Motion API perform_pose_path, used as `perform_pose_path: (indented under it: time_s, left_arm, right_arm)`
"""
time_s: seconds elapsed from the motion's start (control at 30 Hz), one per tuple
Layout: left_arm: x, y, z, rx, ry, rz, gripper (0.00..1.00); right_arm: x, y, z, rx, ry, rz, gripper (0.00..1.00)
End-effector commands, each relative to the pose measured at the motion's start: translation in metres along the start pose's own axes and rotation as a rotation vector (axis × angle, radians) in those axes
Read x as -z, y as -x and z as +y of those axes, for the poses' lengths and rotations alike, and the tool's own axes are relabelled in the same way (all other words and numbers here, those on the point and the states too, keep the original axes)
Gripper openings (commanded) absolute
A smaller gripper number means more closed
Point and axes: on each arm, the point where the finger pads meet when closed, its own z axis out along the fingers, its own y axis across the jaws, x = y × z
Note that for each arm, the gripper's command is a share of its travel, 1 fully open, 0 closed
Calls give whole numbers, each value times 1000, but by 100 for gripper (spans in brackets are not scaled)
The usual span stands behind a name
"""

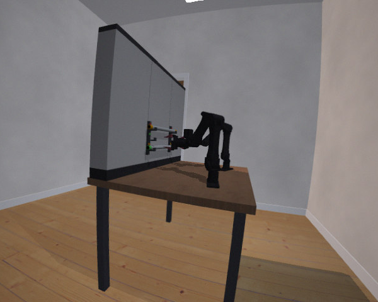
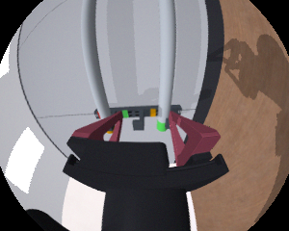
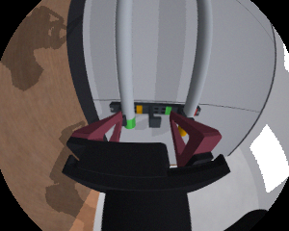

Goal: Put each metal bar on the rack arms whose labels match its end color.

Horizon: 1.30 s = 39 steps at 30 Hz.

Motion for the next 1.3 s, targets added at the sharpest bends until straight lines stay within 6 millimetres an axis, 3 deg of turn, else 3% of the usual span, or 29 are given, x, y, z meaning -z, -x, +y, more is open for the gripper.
perform_pose_path:
  time_s: [0.0,0.67,1.27]
  left_arm:
    - [-1,-2,-1,30,35,1,74]
    - [-3,-4,-47,30,35,1,74]
    - [-24,-4,-46,30,35,1,74]
  right_arm:
    - [1,3,-1,-25,-42,-1,74]
    - [-1,8,45,-25,-42,-1,74]
    - [-21,8,44,-25,-42,-1,74]
